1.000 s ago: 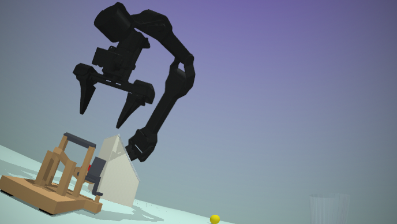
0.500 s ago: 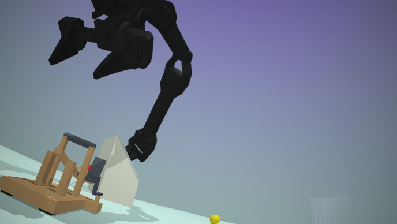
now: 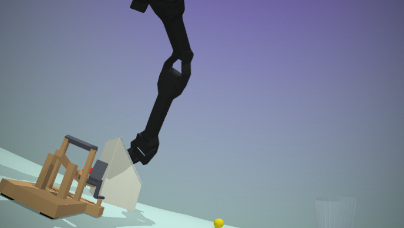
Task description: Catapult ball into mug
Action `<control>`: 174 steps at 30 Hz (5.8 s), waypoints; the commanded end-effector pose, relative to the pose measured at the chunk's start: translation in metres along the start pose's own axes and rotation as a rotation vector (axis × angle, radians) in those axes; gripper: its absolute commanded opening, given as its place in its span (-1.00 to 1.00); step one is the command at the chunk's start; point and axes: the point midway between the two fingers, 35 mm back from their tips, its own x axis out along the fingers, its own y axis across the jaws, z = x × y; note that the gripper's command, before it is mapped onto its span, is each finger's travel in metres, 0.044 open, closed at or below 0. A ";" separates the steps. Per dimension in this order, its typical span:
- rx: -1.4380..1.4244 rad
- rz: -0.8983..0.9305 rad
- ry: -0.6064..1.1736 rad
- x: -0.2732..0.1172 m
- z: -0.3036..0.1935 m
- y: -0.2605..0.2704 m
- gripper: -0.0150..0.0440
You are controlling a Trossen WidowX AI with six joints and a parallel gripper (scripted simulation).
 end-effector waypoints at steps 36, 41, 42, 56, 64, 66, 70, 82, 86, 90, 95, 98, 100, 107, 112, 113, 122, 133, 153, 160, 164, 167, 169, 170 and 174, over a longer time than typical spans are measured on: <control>0.006 0.052 -0.091 0.003 0.026 0.007 -0.33; 0.006 0.052 -0.091 0.003 0.026 0.007 -0.49; 0.006 0.052 -0.091 0.003 0.026 0.007 -0.49; -0.164 -0.027 -0.014 0.011 -0.002 0.020 -0.49; -0.353 -0.099 0.085 0.016 -0.036 0.035 -0.49; -0.401 -0.115 0.112 0.017 -0.045 0.038 -0.49; -0.500 -0.144 0.169 0.017 -0.063 0.045 -0.49; -0.802 -0.207 0.361 0.011 -0.120 0.059 -0.49; -0.905 -0.219 0.432 0.007 -0.140 0.062 -0.49; -1.009 -0.227 0.506 0.001 -0.159 0.065 -0.49; -1.139 -0.229 0.603 -0.007 -0.184 0.067 -0.49; -1.217 -0.227 0.664 -0.013 -0.198 0.068 -0.49; -1.269 -0.224 0.705 -0.018 -0.208 0.068 -0.49; -1.449 -0.202 0.856 -0.035 -0.241 0.065 -0.49; -1.575 -0.174 0.969 -0.049 -0.264 0.063 -0.49; -1.600 -0.167 0.993 -0.052 -0.268 0.062 -0.49; -1.758 -0.112 1.148 -0.073 -0.297 0.057 -0.49; -1.758 -0.111 1.148 -0.065 -0.302 0.057 -0.49; -1.759 -0.110 1.147 -0.039 -0.323 0.056 -0.49; -1.759 -0.109 1.147 -0.030 -0.331 0.055 -0.49; -1.758 -0.108 1.147 -0.025 -0.335 0.055 -0.49; -1.758 -0.108 1.147 -0.022 -0.339 0.054 -0.49; -1.758 -0.108 1.147 -0.019 -0.341 0.054 -0.49; -1.758 -0.108 1.147 -0.018 -0.342 0.054 -0.49; -1.758 -0.107 1.147 -0.014 -0.347 0.053 -0.49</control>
